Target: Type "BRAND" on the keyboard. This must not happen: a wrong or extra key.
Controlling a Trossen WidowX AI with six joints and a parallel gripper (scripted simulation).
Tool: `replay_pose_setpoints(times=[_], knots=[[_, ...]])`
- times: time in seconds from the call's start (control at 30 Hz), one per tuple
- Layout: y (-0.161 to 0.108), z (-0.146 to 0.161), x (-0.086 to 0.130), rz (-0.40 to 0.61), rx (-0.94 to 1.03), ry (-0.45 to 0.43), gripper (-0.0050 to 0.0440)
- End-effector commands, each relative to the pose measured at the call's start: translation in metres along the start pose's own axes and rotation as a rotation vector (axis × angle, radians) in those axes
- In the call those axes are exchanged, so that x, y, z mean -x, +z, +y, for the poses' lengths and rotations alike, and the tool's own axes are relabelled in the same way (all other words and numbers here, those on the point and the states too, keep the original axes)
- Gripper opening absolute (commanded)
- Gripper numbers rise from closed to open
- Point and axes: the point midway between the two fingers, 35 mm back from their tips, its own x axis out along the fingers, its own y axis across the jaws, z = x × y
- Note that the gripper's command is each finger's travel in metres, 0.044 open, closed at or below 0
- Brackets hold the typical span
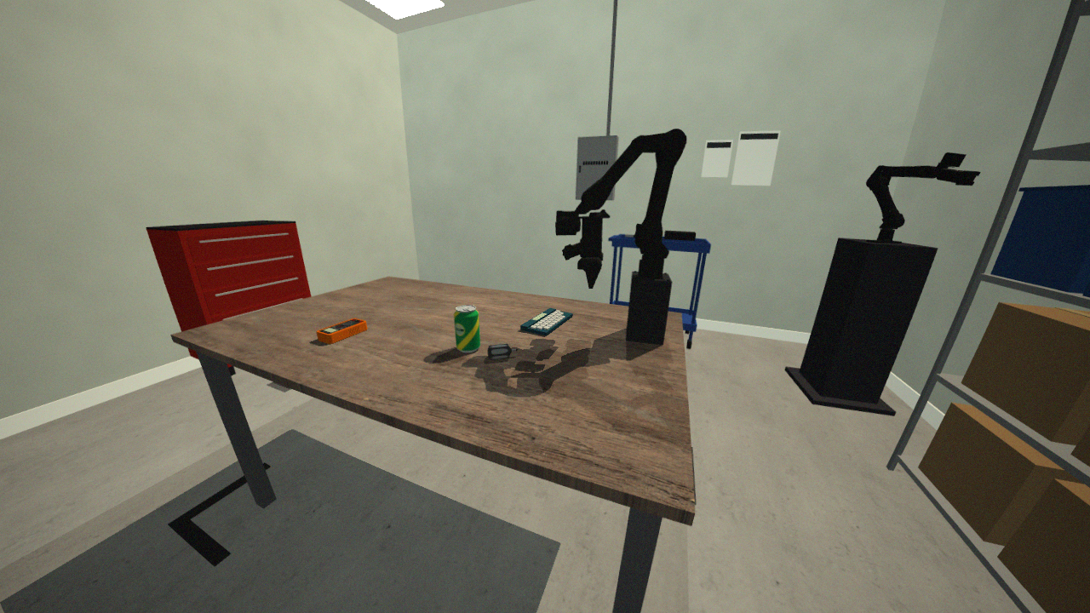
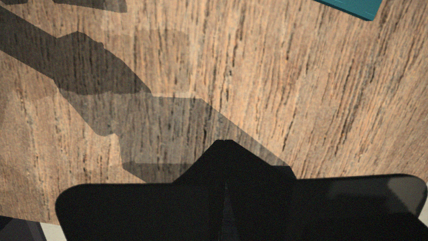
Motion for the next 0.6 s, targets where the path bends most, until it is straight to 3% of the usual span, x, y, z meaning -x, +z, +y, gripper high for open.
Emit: replay_pose_setpoints(times=[0.0, 0.23, 0.3, 0.57], knots=[[0.042, 0.002, -0.006, -0.031, -0.063, 0.0, -0.0003], [0.107, -0.004, -0.044, -0.05, -0.18, -0.002, -0.0013], [0.107, -0.004, -0.044, -0.05, -0.18, -0.002, -0.0013], [0.157, -0.017, -0.103, -0.056, -0.291, -0.005, -0.005]])
